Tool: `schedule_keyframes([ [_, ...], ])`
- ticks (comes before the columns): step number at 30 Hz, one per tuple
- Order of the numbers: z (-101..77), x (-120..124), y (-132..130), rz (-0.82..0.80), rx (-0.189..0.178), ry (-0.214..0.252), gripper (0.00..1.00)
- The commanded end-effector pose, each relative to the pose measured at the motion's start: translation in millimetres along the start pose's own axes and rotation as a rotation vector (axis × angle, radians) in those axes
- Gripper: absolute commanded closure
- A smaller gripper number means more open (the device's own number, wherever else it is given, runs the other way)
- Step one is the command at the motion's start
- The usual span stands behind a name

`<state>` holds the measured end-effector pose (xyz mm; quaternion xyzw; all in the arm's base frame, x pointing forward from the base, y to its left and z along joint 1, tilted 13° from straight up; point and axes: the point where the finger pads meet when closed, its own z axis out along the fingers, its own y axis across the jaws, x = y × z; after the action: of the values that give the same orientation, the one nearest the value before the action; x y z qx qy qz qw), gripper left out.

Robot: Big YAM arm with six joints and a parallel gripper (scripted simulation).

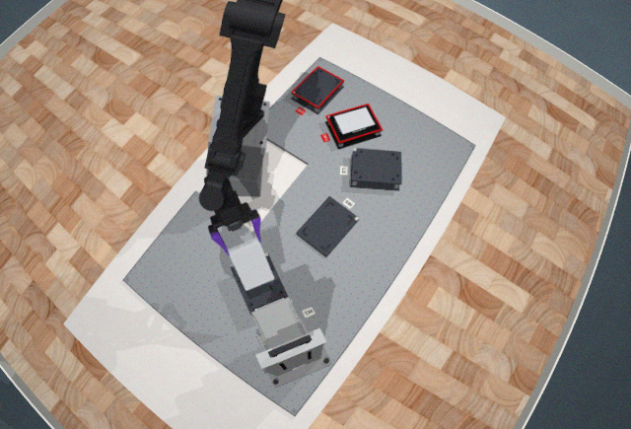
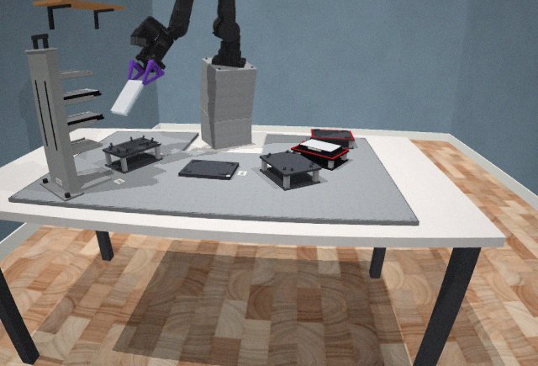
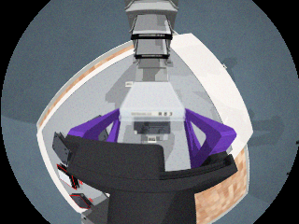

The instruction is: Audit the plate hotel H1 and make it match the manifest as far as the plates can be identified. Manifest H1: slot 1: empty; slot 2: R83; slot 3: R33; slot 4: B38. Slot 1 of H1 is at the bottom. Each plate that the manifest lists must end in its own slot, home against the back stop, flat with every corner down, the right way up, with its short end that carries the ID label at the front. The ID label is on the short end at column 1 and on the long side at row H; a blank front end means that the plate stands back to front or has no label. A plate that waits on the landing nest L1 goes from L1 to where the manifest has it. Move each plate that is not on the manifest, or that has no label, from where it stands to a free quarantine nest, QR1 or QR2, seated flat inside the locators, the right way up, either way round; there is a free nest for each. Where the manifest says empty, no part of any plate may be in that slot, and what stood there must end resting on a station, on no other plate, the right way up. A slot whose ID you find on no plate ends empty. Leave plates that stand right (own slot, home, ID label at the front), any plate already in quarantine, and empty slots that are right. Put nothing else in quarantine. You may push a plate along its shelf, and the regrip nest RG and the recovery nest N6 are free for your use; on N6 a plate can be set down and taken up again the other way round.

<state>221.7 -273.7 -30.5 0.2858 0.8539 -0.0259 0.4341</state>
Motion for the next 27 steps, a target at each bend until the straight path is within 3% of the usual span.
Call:
schedule_keyframes([
  [1,2.3,-3,1,-0.004,0.001,-0.015,0.14],
  [12,5.7,0,0,-0.005,0.002,-0.017,0.14],
  [13,2.7,-9,-2,-0.018,0.010,-0.038,0.14],
  [15,6.5,1,0,-0.004,0.002,-0.016,0.14],
  [27,10.0,7,1,-0.002,0.002,-0.014,0.14],
])
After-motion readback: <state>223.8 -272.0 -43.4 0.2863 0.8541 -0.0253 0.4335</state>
